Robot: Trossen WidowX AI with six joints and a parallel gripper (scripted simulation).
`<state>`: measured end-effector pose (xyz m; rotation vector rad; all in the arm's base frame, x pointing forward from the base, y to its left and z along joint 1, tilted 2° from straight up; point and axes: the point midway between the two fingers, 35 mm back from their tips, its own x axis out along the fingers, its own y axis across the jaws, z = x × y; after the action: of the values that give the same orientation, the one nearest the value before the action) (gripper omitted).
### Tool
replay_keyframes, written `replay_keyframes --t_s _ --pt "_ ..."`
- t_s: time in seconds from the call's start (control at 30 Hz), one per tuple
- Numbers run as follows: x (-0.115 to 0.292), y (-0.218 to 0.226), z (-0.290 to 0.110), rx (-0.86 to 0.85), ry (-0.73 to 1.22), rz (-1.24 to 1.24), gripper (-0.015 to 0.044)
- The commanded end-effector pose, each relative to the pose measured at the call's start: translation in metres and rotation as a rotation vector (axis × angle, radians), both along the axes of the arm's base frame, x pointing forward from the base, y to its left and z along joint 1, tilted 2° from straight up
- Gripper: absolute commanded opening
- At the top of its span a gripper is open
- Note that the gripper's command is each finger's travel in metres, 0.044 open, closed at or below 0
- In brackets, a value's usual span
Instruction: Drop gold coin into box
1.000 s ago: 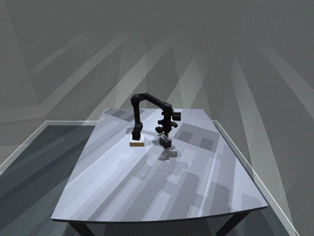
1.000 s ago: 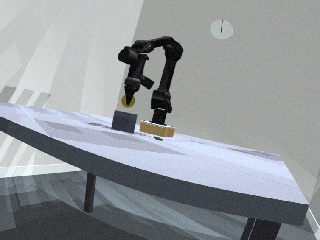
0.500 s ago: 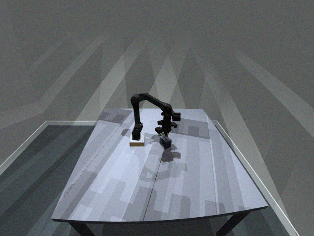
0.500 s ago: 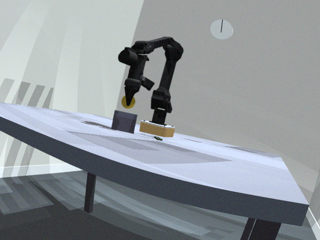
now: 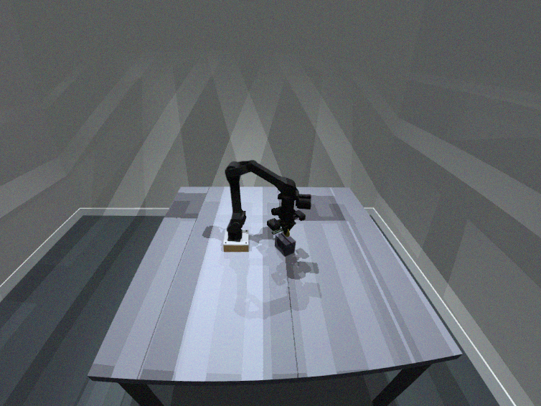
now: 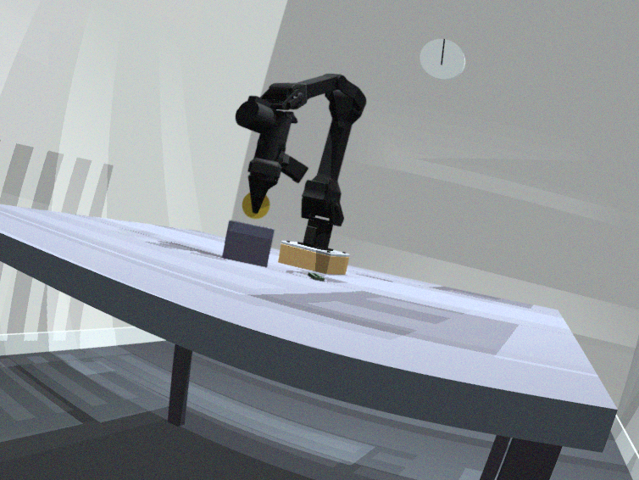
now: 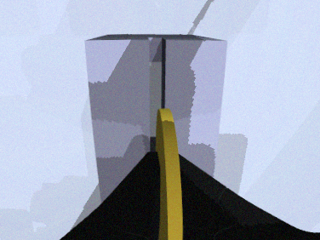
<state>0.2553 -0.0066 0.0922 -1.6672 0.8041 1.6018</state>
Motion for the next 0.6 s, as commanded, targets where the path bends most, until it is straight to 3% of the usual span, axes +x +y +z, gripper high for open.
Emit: replay_keyframes --t_s 0.0,0.57 --pt "-0.0012 0.0001 -0.0031 0.000 0.007 0.005 0.0000" --pt "-0.0016 0.0004 -0.0067 0.000 0.007 0.004 0.0000"
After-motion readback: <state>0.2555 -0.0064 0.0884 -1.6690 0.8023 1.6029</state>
